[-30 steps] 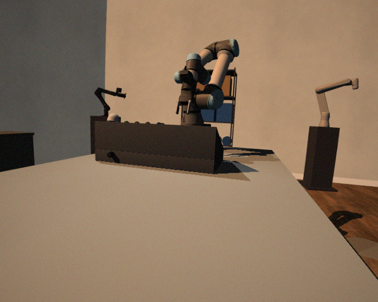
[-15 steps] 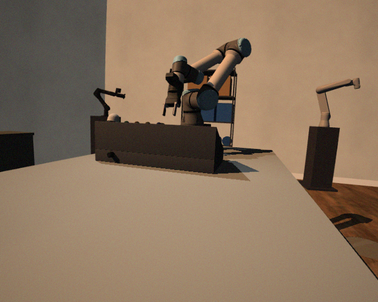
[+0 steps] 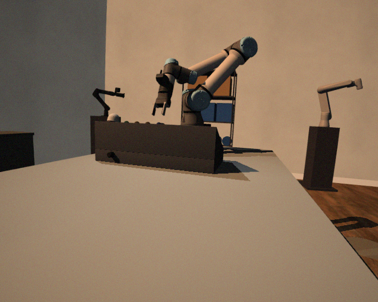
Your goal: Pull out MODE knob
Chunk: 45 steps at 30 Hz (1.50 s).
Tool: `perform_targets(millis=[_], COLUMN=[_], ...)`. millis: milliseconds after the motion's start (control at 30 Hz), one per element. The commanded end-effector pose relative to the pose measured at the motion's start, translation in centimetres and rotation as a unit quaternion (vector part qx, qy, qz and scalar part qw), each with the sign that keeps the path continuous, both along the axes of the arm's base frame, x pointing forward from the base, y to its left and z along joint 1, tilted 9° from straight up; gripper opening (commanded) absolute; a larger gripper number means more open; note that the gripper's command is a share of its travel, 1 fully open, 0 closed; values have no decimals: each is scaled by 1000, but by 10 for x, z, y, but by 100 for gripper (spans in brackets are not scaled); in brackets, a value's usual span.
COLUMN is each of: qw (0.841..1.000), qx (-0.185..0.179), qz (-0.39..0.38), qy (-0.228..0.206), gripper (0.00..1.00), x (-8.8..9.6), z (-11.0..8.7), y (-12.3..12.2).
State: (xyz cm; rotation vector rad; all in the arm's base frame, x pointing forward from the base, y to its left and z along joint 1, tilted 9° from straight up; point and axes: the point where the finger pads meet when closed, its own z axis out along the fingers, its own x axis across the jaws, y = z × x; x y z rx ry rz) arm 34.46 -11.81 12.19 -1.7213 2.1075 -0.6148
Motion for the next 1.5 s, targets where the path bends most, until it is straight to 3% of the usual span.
perform_targets(millis=[0, 400, 1467], qw=[1000, 1000, 1000], qx=[-3, -10, -10], qz=[-2, -6, -6], qy=[-8, -20, -21], gripper=[100, 100, 100], x=[-2, -7, -7], z=[2, 5, 5], y=[-11, -28, -29])
